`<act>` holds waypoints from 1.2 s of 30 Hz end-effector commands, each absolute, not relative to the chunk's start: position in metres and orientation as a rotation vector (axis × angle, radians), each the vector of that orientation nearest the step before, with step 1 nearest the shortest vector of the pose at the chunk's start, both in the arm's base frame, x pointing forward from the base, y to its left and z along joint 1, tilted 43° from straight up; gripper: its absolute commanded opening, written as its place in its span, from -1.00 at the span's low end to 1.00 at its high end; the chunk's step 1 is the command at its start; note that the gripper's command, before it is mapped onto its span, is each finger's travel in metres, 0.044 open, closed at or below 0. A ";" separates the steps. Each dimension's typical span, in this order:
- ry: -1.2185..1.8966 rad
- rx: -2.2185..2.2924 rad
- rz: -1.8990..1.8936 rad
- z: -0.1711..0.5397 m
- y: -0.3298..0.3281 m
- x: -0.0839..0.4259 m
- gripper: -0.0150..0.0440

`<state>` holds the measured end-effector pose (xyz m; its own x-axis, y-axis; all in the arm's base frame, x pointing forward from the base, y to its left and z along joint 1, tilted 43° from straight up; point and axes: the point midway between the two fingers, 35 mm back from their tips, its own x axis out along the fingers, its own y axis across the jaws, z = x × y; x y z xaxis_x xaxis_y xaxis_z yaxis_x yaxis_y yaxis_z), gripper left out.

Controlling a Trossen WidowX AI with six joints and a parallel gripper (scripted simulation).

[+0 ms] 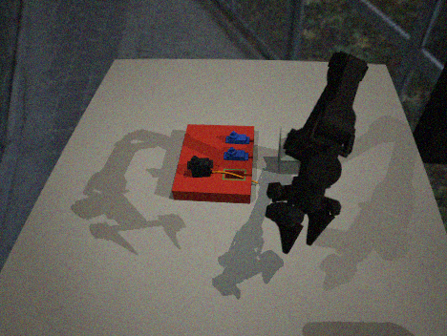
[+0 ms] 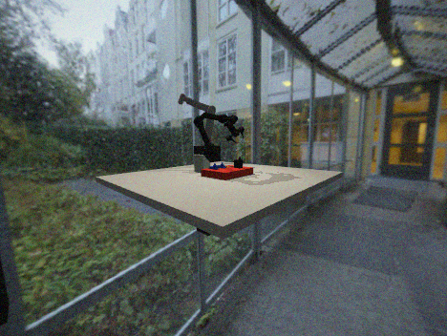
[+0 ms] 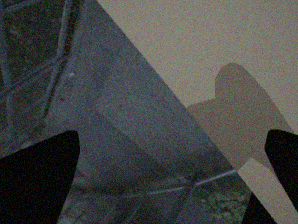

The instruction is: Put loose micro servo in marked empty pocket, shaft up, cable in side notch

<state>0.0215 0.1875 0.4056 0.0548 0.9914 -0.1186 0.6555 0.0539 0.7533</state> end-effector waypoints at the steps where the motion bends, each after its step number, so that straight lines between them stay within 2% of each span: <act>1: 1.666 1.666 0.642 0.405 0.188 0.022 0.78; 15: 1.435 1.315 0.543 0.338 0.222 0.083 -0.47; 26: 1.366 0.941 0.426 0.255 0.215 0.159 -0.49; 36: 1.455 0.622 0.439 0.167 0.163 0.215 -0.49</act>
<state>0.1907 0.1947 0.2150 0.1723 0.6749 -0.7175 0.1662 0.6980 0.6965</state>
